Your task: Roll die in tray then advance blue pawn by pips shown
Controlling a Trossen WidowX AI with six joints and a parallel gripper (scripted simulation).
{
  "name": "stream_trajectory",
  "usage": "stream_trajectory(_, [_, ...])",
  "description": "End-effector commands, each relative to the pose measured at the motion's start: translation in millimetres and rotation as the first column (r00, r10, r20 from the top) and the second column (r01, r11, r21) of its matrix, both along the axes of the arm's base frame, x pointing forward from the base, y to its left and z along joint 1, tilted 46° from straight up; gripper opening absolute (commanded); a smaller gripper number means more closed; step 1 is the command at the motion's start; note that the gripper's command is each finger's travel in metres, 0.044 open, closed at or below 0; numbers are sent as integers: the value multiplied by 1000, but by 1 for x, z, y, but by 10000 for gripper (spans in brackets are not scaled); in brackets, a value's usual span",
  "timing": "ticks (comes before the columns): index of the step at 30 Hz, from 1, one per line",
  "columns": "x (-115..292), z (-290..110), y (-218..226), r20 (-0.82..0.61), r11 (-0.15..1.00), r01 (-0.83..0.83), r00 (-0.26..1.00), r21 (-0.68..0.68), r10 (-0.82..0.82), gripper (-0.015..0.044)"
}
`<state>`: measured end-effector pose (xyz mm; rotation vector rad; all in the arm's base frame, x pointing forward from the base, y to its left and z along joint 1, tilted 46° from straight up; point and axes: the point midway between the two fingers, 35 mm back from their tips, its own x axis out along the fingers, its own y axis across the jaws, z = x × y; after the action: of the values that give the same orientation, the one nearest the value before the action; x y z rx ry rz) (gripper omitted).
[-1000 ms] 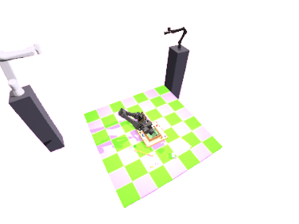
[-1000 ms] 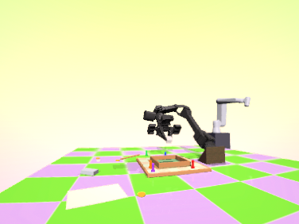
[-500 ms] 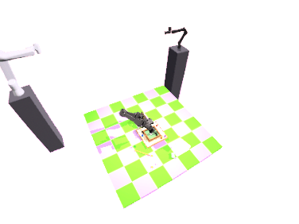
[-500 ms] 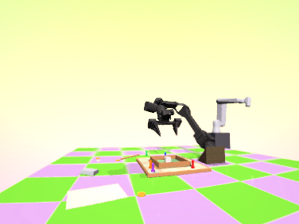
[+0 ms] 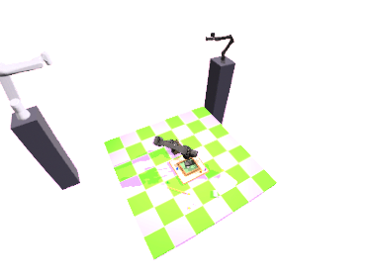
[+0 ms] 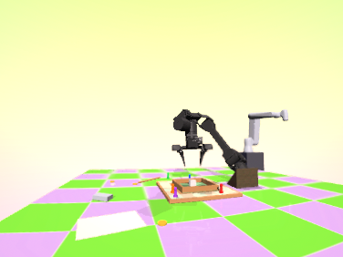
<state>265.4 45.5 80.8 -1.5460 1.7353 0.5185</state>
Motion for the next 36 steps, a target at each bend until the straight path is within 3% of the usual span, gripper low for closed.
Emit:
stream_trajectory(1, [-8, 27, -43, 275, 961, 277, 923, 7, -268, 256])
stream_trajectory(3, [-16, 40, -66, 421, 906, 421, 815, 41, -398, 204])
stream_trajectory(5, [-19, 44, -73, 469, 882, 467, 767, 58, -437, 200])
stream_trajectory(36, [-15, 16, -103, 470, 883, 466, 767, 59, -437, 200])
